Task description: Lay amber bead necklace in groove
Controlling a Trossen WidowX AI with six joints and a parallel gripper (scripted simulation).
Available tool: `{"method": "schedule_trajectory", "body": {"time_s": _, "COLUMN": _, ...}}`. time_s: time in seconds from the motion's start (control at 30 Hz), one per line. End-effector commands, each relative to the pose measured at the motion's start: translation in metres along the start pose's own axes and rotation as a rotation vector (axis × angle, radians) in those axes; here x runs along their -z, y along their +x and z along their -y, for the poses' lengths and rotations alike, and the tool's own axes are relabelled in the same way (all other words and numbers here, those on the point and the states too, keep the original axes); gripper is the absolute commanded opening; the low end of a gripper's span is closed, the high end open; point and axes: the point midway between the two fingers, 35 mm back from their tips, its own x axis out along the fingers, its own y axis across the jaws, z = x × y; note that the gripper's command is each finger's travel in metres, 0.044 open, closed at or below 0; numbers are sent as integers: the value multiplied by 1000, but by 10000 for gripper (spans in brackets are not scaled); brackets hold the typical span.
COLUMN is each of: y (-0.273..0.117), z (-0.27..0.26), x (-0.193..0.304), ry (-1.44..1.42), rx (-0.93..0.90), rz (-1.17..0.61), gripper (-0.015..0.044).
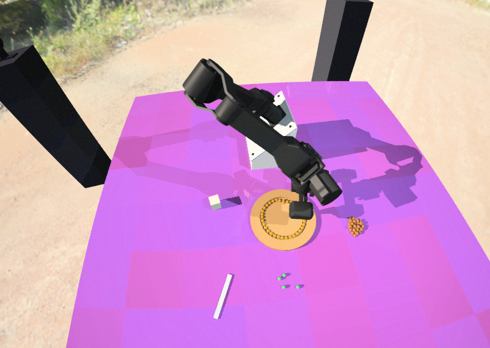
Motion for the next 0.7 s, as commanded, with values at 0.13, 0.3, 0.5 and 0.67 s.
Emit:
{"method": "schedule_trajectory", "body": {"time_s": 0.13, "y": -1, "z": 0, "x": 0, "ry": 3, "rx": -2, "rz": 0, "gripper": 440}}
{"method": "schedule_trajectory", "body": {"time_s": 0.3, "y": -1, "z": 0, "x": 0, "ry": 3, "rx": -2, "rz": 0, "gripper": 440}}
{"method": "schedule_trajectory", "body": {"time_s": 0.5, "y": -5, "z": 0, "x": 2, "ry": -11, "rx": -2, "rz": 1, "gripper": 387}}
{"method": "schedule_trajectory", "body": {"time_s": 0.67, "y": -32, "z": 2, "x": 12, "ry": -107, "rx": -2, "rz": 1, "gripper": 256}}
